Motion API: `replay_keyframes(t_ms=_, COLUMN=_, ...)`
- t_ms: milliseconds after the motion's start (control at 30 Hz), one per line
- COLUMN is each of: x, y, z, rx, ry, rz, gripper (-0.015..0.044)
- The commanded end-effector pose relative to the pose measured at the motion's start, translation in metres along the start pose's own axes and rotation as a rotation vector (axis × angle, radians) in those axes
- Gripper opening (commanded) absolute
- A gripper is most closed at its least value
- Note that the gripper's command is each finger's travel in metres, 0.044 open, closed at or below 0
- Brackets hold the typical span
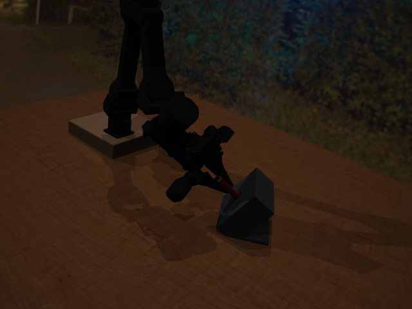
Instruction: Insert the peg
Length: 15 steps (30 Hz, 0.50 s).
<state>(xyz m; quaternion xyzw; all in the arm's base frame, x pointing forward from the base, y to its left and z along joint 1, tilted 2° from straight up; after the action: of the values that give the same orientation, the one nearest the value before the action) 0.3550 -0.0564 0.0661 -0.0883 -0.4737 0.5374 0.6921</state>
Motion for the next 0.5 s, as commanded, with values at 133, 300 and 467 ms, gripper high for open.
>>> replay_keyframes(t_ms=133, x=-0.0004, y=-0.0005, z=-0.0046, rx=-0.002, ry=0.002, rz=-0.005, gripper=0.0)
replay_keyframes(t_ms=300, x=-0.0004, y=-0.0006, z=-0.0059, rx=-0.002, ry=0.002, rz=-0.005, gripper=0.0)
replay_keyframes(t_ms=467, x=-0.0001, y=0.0001, z=-0.0057, rx=0.001, ry=0.0, rz=-0.001, gripper=0.0)
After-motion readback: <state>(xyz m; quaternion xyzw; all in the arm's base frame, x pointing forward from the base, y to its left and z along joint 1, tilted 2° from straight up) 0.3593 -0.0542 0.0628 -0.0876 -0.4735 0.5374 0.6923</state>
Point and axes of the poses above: the point midway between the two fingers, 35 mm back from their tips, its own z axis back along the fingers, its own x axis across the jaws, y = z × x, the point moved 3 cm from there along z, back along the fingers
